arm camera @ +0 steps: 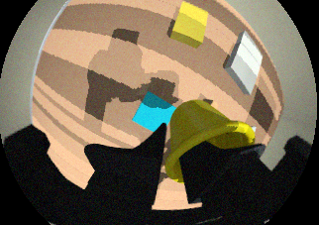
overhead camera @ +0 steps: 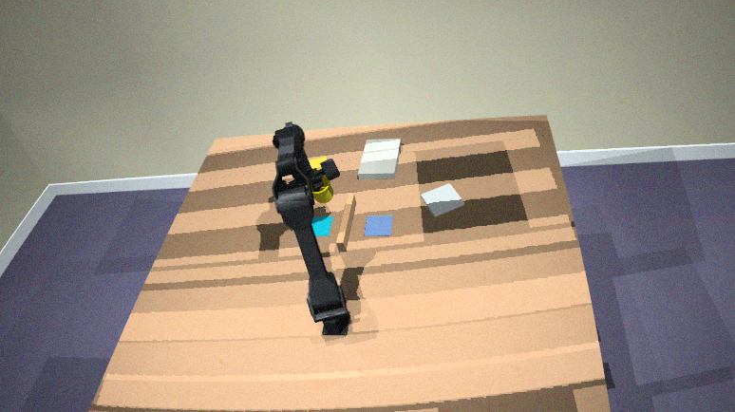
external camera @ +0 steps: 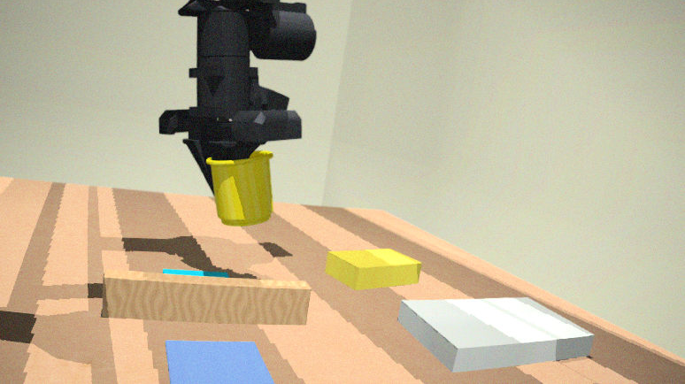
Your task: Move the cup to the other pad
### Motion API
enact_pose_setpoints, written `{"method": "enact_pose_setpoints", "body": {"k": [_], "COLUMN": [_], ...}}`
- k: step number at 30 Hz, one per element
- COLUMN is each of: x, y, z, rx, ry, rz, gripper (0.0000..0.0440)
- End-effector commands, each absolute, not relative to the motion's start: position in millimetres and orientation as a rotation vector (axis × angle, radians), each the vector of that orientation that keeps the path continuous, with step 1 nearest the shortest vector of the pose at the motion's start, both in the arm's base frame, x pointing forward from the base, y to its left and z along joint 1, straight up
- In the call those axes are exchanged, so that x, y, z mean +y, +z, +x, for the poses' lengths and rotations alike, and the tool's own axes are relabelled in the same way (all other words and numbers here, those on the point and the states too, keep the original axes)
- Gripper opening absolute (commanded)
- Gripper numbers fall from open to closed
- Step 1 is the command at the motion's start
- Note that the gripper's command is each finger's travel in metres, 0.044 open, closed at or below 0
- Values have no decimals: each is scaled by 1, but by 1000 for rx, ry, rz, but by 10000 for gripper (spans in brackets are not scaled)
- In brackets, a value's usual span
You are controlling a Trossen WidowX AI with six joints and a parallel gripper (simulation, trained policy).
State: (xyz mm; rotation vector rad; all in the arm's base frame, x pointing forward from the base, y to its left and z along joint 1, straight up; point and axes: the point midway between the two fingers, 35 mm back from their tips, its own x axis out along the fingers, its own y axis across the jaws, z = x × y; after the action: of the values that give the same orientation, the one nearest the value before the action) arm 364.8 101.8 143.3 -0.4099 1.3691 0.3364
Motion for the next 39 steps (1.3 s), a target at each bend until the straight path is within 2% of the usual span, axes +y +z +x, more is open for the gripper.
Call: {"method": "enact_pose_setpoints", "body": {"k": [1,18,24,33,37,39], "x": [113,138,138,135,137,139], "y": [139,92,77,67,75,80], "z": [363,349,340,338,344,345], "rx": [1364,1368,1387,1382,1344,1324], "ry": [340,321,307,289,294,300], "rz": [-409,-401,-393,-371,-341,-327], "gripper": [0,1,18,71,149,158]}}
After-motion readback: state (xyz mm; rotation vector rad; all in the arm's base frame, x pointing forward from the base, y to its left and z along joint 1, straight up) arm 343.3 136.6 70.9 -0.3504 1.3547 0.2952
